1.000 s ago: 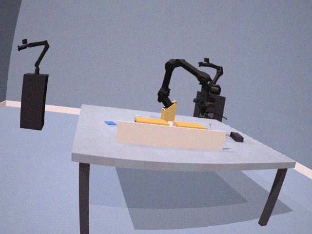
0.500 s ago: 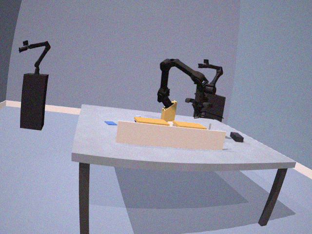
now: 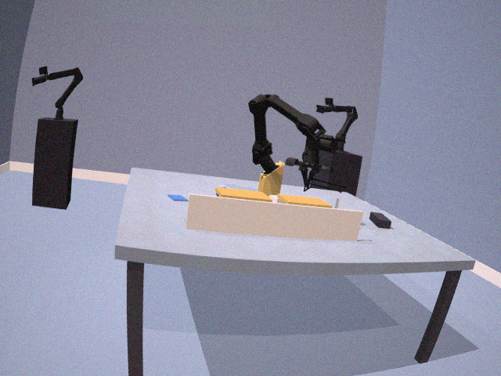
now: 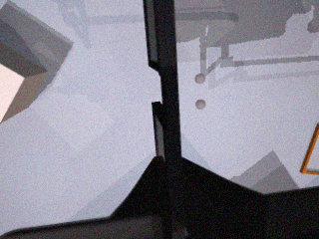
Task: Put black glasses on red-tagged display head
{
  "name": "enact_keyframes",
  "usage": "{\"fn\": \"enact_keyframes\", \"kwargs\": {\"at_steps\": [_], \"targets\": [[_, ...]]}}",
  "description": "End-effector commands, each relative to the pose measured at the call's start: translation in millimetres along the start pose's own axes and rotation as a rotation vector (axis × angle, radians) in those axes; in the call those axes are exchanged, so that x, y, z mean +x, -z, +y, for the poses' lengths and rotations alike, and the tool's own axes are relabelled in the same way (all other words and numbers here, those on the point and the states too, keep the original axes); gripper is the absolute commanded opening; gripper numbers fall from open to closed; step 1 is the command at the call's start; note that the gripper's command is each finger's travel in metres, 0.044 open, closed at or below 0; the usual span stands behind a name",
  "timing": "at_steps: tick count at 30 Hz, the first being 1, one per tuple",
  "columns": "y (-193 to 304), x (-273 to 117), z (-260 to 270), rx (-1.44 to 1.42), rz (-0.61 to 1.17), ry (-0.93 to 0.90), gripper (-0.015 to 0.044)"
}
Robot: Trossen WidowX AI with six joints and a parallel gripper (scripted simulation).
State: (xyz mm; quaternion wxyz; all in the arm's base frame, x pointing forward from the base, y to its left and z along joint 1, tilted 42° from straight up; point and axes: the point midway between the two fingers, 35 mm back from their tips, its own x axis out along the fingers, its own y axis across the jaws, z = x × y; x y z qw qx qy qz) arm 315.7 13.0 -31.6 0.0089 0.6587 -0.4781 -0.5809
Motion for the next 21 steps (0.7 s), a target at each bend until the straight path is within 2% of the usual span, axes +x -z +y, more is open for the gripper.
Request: {"fn": "enact_keyframes", "kwargs": {"at_steps": [1, 7, 21], "targets": [[12, -1, 12, -0.125, 0.010, 0.002, 0.0000], [23, 2, 26, -0.272, 0.012, -0.009, 0.0000], [24, 13, 25, -0.276, 0.012, -0.009, 0.0000]]}}
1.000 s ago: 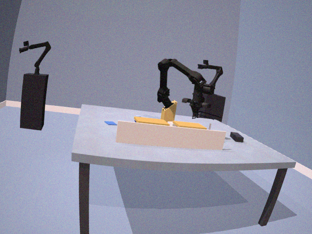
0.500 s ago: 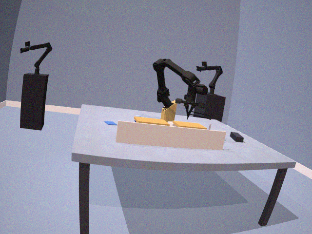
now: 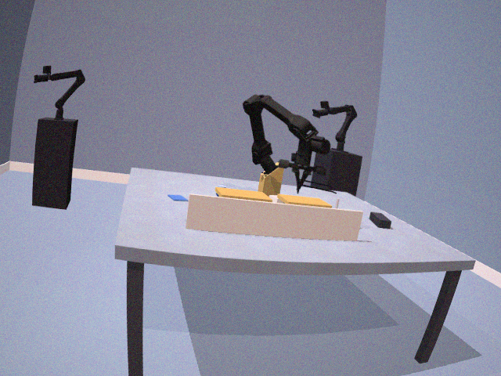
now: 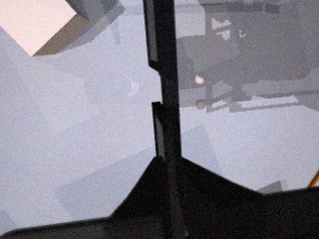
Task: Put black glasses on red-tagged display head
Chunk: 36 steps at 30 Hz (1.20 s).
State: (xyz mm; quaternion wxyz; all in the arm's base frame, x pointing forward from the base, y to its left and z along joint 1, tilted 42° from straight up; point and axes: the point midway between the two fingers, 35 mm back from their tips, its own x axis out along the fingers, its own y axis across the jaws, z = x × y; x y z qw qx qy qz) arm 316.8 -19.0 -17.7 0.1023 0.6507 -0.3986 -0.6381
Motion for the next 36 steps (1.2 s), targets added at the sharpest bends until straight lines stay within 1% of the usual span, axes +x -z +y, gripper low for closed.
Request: {"fn": "enact_keyframes", "kwargs": {"at_steps": [1, 36], "targets": [[2, 4, 1, -0.005, 0.006, 0.001, 0.0000], [4, 44, -1, -0.005, 0.006, 0.002, 0.0000]]}}
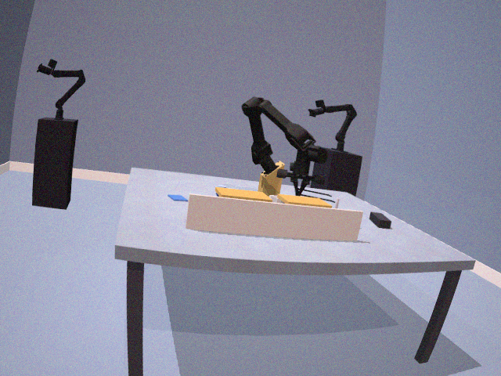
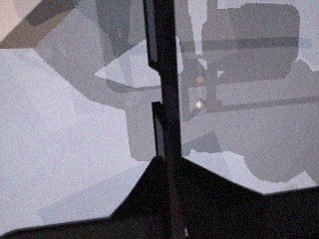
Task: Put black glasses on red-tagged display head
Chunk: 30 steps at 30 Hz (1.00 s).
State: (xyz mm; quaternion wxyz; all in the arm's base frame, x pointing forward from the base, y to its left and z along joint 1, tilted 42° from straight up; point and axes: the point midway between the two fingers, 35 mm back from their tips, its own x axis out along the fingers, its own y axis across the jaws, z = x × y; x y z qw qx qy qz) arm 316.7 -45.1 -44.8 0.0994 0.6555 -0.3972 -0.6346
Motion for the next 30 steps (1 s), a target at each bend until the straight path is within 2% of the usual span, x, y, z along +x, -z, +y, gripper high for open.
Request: {"fn": "enact_keyframes", "kwargs": {"at_steps": [1, 30], "targets": [[-1, 8, -1, -0.011, -0.002, -0.007, 0.0000], [-3, 40, 1, -0.011, -0.002, -0.010, 0.0000]]}}
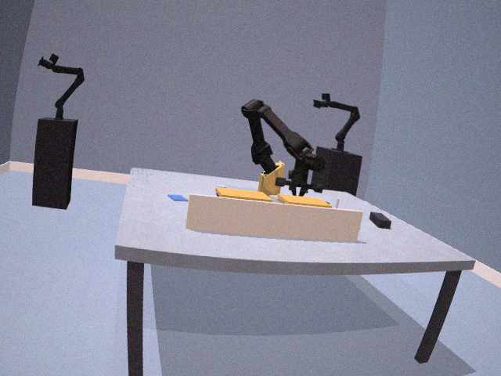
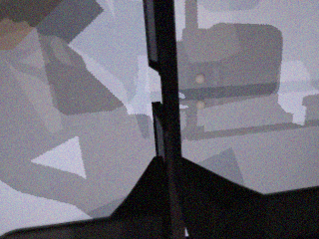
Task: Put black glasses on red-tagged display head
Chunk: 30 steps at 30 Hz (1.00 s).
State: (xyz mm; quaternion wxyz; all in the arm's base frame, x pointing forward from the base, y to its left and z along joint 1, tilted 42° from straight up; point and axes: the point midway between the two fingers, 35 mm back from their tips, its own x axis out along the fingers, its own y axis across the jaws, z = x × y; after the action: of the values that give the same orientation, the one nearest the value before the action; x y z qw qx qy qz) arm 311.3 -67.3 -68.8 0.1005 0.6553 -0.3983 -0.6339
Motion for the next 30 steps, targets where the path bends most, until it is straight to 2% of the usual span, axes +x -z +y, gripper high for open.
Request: {"fn": "enact_keyframes", "kwargs": {"at_steps": [1, 20, 24, 30], "targets": [[-2, 8, 0, -0.011, -0.003, -0.007, 0.0000], [-4, 24, 2, -0.011, -0.003, -0.010, 0.0000], [-3, 20, 2, 0.000, -0.001, -0.005, 0.0105], [-3, 20, 2, 0.000, -0.001, -0.005, 0.0108]]}}
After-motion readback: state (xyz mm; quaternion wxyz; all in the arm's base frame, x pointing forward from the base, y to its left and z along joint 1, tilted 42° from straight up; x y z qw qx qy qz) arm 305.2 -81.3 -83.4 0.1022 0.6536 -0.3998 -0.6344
